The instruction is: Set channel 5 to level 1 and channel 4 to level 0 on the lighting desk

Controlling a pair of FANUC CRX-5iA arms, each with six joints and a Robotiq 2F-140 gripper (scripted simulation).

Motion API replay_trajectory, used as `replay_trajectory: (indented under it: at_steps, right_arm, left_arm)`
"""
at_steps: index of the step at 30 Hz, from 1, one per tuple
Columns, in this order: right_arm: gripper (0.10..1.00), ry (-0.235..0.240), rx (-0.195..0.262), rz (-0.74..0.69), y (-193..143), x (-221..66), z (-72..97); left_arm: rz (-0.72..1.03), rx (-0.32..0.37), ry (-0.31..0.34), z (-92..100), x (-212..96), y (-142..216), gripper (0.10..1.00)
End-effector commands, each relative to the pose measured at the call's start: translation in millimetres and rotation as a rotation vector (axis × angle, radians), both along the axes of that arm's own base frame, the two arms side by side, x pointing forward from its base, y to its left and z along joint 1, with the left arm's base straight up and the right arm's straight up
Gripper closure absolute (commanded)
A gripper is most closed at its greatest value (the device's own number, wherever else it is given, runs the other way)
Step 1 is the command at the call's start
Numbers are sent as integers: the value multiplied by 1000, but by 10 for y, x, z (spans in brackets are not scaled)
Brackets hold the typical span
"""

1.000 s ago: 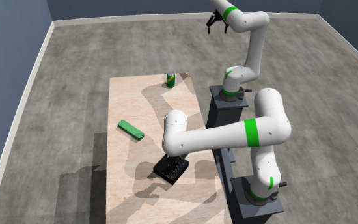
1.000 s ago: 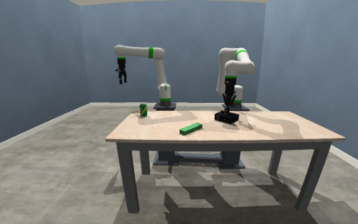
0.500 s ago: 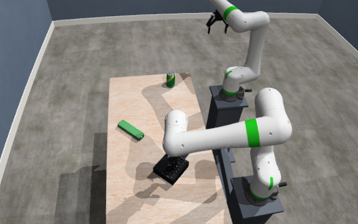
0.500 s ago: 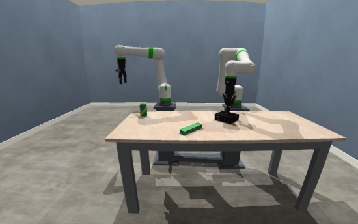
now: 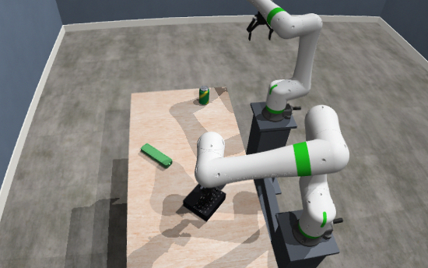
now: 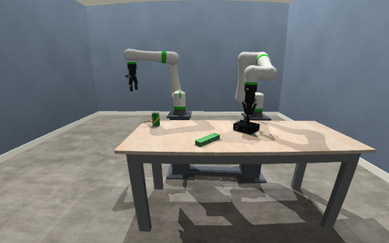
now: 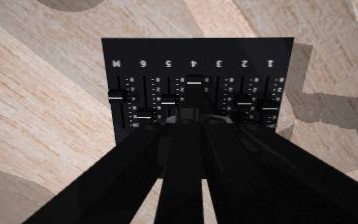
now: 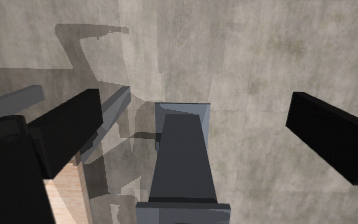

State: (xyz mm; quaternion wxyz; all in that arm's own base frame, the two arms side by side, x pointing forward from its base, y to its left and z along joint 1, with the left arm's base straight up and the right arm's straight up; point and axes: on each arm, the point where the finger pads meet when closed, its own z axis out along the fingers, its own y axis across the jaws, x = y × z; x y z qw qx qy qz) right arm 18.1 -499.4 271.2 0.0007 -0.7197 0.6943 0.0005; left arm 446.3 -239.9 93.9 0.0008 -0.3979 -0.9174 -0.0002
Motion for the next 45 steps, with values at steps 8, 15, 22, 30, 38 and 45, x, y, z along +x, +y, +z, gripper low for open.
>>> replay_trajectory:
  at_steps: [8, 15, 22, 30, 38, 45]
  right_arm:
    - [98, 0, -2, 0, -3, -1, 8]
    - [98, 0, -2, 0, -3, -1, 8]
    - [98, 0, -2, 0, -3, -1, 8]
    - [98, 0, -2, 0, -3, -1, 8]
    - [98, 0, -2, 0, -3, -1, 8]
    - [98, 0, -2, 0, -3, -1, 8]
  left_arm:
    - [0, -1, -1, 8, 4, -3, 999]
    - [0, -1, -1, 8, 4, -3, 999]
    - [0, -1, -1, 8, 5, -4, 999]
    - [0, -1, -1, 8, 24, -25, 999]
    - [0, -1, -1, 8, 45, -46, 999]
    - [0, -1, -1, 22, 45, -46, 999]
